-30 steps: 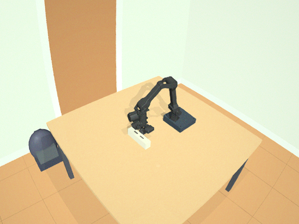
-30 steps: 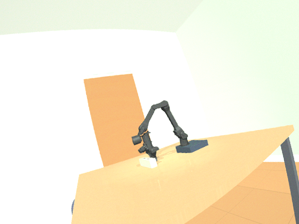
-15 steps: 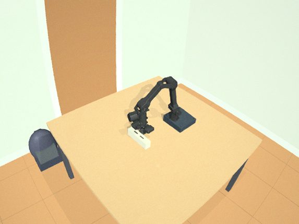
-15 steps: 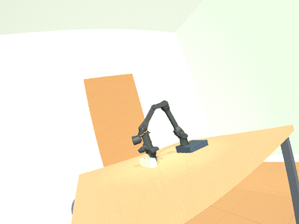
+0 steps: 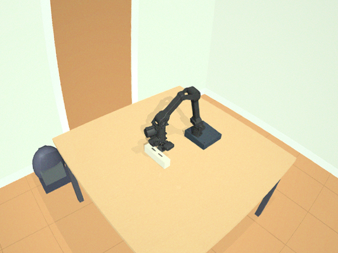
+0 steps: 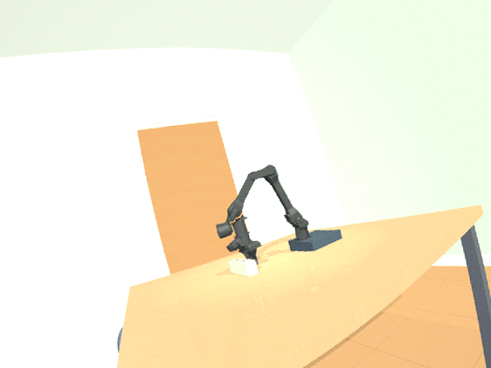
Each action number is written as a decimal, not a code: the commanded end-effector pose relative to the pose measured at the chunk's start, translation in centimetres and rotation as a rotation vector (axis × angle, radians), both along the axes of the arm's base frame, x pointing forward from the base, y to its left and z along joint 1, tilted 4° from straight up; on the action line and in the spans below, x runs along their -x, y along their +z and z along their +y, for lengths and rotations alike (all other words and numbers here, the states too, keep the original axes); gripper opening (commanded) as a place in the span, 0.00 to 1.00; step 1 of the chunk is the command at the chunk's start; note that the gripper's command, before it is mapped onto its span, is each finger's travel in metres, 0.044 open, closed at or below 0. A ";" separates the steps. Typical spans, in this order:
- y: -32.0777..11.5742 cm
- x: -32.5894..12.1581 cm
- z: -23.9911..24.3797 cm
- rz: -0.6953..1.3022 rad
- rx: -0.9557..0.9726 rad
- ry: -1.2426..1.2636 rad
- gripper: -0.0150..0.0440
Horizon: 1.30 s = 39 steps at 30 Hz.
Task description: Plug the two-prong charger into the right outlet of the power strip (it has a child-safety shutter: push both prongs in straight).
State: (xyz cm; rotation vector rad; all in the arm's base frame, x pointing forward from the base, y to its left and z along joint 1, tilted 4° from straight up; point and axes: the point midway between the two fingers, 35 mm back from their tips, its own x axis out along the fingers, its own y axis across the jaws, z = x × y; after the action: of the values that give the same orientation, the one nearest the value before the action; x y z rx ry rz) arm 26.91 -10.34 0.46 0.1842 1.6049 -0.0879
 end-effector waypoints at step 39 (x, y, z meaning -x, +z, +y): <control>0.1 -0.5 -0.1 -0.003 -0.001 -0.001 0.25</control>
State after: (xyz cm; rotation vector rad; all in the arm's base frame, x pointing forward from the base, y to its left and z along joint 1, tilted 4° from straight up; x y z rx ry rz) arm 27.15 -10.37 0.42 0.1832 1.6075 -0.0856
